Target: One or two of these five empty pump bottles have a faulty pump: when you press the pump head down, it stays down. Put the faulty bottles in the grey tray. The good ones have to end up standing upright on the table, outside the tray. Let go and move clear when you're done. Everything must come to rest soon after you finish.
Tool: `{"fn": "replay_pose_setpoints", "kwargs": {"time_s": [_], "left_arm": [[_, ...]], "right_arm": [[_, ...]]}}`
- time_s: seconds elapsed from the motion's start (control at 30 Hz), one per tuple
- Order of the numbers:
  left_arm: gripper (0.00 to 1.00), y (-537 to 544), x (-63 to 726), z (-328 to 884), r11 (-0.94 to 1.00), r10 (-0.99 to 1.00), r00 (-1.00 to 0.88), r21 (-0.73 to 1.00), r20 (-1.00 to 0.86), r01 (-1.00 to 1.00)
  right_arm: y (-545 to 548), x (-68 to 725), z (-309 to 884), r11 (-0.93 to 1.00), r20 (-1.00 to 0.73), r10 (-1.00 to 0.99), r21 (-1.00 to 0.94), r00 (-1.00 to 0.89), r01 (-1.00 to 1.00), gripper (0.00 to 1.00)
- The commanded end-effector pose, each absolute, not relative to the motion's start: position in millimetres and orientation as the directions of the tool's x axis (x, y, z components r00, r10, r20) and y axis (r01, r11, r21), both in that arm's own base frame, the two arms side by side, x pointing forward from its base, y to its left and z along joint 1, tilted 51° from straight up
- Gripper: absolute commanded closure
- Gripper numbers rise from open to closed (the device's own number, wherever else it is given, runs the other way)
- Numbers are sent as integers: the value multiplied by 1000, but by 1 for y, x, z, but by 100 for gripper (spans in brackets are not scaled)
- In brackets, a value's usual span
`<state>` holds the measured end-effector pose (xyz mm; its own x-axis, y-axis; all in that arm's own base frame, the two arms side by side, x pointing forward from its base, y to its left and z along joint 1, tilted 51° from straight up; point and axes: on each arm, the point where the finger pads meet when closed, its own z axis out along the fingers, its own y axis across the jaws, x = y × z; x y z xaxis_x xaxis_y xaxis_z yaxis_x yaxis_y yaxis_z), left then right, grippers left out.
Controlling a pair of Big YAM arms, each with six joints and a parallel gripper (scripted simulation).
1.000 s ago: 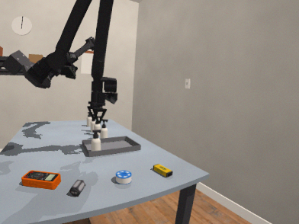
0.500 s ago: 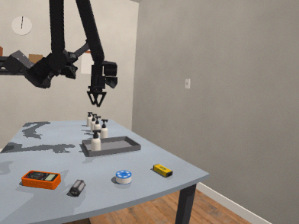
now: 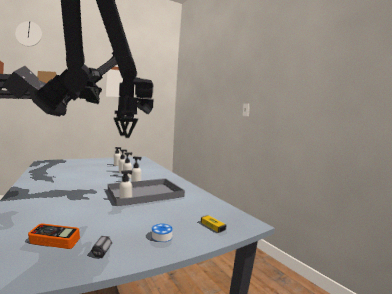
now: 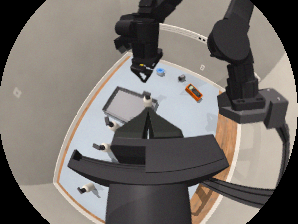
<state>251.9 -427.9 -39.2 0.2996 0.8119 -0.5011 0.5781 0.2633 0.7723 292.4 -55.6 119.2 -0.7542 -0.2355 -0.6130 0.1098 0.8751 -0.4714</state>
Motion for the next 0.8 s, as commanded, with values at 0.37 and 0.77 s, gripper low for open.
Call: {"fn": "replay_pose_setpoints", "kwargs": {"time_s": [0.37, 0.77], "left_arm": [[100, -430, 256, -35, 279, 805, 300, 773, -511, 570], [100, -430, 256, -35, 279, 805, 300, 773, -511, 570]], "right_arm": [[-29, 311, 117, 896, -662, -174, -414, -729, 162, 49], [45, 338, 76, 910, -695, -87, -346, -713, 227, 49]]}}
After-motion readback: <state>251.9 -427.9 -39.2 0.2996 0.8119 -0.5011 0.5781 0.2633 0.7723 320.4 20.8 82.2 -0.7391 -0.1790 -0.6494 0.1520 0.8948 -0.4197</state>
